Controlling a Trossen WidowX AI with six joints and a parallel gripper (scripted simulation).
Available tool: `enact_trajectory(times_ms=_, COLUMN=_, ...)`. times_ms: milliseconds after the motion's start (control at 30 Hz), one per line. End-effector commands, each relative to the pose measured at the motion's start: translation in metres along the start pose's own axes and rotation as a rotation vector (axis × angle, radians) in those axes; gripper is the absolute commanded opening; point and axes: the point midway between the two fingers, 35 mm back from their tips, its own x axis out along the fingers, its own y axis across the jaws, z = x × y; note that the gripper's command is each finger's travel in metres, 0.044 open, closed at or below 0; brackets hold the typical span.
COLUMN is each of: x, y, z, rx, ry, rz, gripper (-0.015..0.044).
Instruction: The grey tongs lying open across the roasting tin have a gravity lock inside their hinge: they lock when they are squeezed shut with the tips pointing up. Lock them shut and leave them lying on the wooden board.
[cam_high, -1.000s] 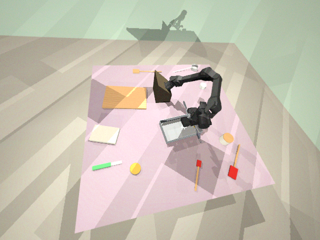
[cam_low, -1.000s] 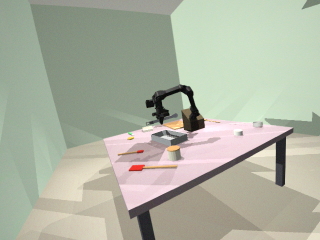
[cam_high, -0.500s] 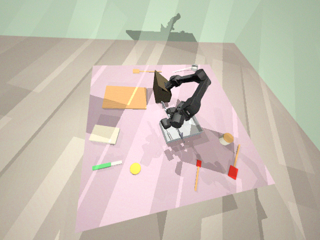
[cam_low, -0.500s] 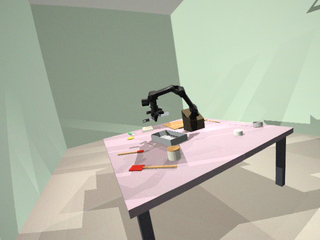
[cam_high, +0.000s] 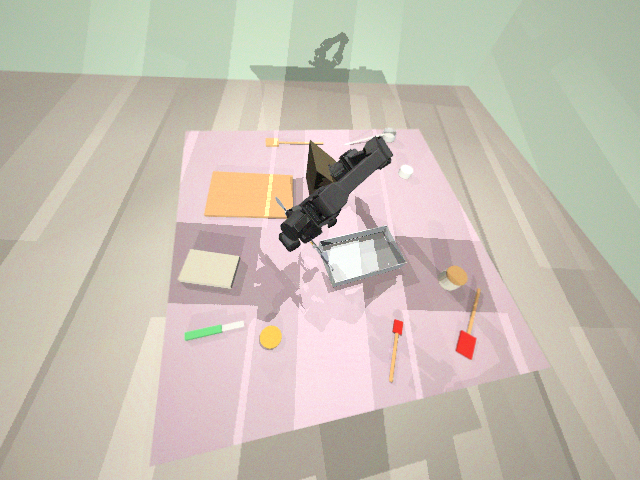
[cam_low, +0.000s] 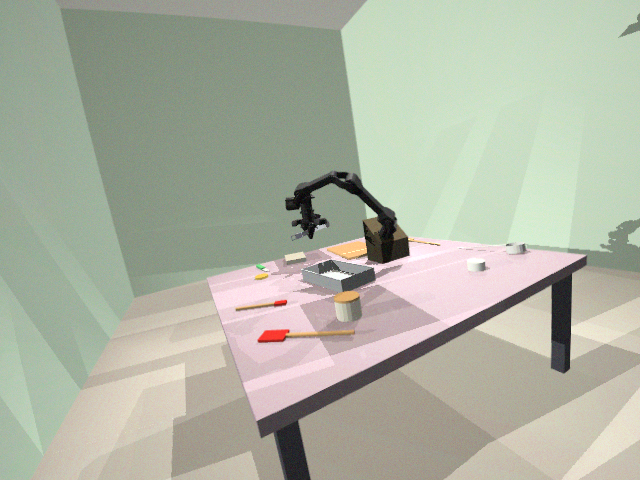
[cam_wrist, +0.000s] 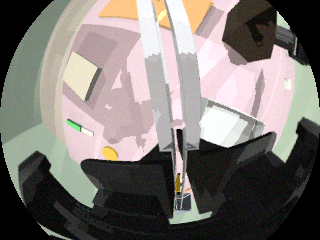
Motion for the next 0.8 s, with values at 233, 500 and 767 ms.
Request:
enact_trajectory(times_ms=233, x=0.011, y=0.034, z=0.075, rx=-0.137, ry=0.007, rz=-0.023, gripper=-0.0150)
enact_trajectory(times_ms=500, x=0.008, y=0.037, z=0.087, rx=-0.156, ry=0.004, rz=-0.017, gripper=-0.0150)
enact_trajectory(times_ms=767, x=-0.003, y=0.045, z=0.145, rx=-0.247, ry=-0.008, rz=0.004, gripper=-0.0150)
